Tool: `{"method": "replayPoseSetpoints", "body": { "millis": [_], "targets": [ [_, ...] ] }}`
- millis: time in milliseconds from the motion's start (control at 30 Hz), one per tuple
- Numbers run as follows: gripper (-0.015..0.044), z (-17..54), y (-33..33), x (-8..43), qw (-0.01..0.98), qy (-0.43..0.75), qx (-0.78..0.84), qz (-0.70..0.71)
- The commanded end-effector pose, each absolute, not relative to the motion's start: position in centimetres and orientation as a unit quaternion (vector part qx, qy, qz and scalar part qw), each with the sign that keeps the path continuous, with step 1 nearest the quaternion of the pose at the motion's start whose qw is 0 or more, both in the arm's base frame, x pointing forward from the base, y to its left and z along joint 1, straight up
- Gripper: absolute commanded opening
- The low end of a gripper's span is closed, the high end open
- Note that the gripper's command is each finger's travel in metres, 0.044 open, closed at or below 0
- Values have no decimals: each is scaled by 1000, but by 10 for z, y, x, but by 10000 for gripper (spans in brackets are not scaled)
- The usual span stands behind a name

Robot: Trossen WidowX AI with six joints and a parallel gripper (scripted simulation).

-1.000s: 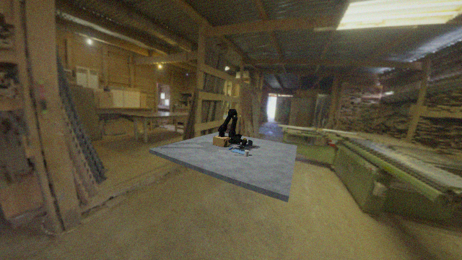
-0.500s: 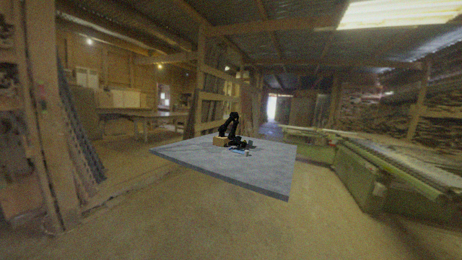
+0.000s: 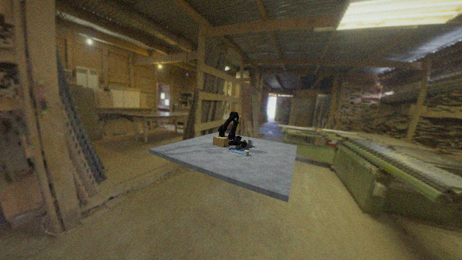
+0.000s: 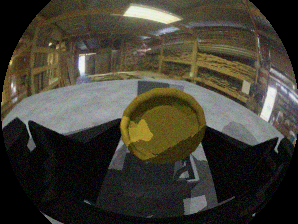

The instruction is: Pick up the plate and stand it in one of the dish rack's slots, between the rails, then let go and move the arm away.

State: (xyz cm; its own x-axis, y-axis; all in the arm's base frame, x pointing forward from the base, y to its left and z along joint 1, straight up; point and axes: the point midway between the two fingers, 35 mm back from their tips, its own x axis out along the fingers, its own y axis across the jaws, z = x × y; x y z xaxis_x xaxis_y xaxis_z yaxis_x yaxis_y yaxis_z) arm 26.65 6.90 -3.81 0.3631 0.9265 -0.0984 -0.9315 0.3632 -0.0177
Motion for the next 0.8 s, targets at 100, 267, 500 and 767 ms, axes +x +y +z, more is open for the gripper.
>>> {"method": "replayPoseSetpoints", "body": {
  "millis": [100, 267, 500, 767],
  "targets": [
    [210, -38, 69, 267, 825, 36, -35, 563],
    [341, -38, 69, 267, 825, 36, -35, 563],
    [400, -38, 69, 267, 825, 36, -35, 563],
    [400, -17, 67, 272, 824, 35, -35, 565]
  ]
}}
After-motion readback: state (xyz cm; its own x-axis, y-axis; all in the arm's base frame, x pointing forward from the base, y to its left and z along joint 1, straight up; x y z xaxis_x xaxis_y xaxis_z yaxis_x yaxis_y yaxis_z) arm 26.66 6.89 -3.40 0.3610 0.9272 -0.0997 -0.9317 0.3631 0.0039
